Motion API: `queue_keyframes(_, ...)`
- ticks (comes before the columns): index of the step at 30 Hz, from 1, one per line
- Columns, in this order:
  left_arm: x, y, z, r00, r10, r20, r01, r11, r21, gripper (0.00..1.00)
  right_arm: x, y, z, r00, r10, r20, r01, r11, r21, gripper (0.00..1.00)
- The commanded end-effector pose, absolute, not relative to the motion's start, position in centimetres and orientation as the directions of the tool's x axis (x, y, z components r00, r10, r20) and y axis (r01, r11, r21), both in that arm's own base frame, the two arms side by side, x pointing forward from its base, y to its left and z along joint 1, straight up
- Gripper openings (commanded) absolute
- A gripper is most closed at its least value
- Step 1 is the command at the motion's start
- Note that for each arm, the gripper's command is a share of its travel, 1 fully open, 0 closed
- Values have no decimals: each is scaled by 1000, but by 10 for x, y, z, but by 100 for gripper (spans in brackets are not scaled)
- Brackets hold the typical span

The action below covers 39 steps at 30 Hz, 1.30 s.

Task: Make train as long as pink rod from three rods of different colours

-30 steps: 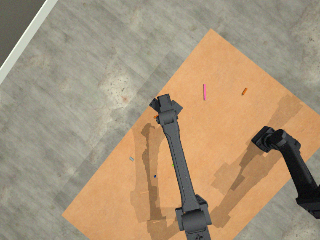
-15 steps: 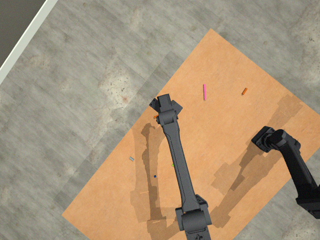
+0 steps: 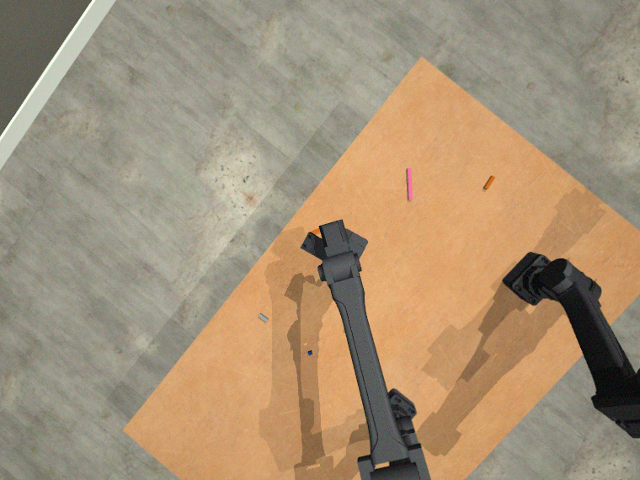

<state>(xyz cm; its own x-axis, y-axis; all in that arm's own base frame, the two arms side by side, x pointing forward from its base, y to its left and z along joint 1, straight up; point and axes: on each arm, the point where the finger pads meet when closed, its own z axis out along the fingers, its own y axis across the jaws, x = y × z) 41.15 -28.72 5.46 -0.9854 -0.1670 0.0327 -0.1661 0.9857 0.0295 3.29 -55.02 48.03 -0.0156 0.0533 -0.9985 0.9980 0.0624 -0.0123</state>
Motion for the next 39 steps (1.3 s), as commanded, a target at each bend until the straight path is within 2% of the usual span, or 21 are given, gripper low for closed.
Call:
queue_keyframes(1, 410, -277, 84, -949, -314, -26, -313, 949, -30, 100, 24, -544, 501, 0, 0, -1000, 999, 46, 0, 100)
queue_keyframes(19, 287, -183, 64, -717, -697, -10, -697, 717, -31, 100, 24, -544, 501, 0, 0, -1000, 999, 46, 0, 100)
queue_keyframes(39, 285, -184, 62, -703, -711, -6, -711, 703, -21, 100, 24, -544, 501, 0, 0, -1000, 999, 46, 0, 100)
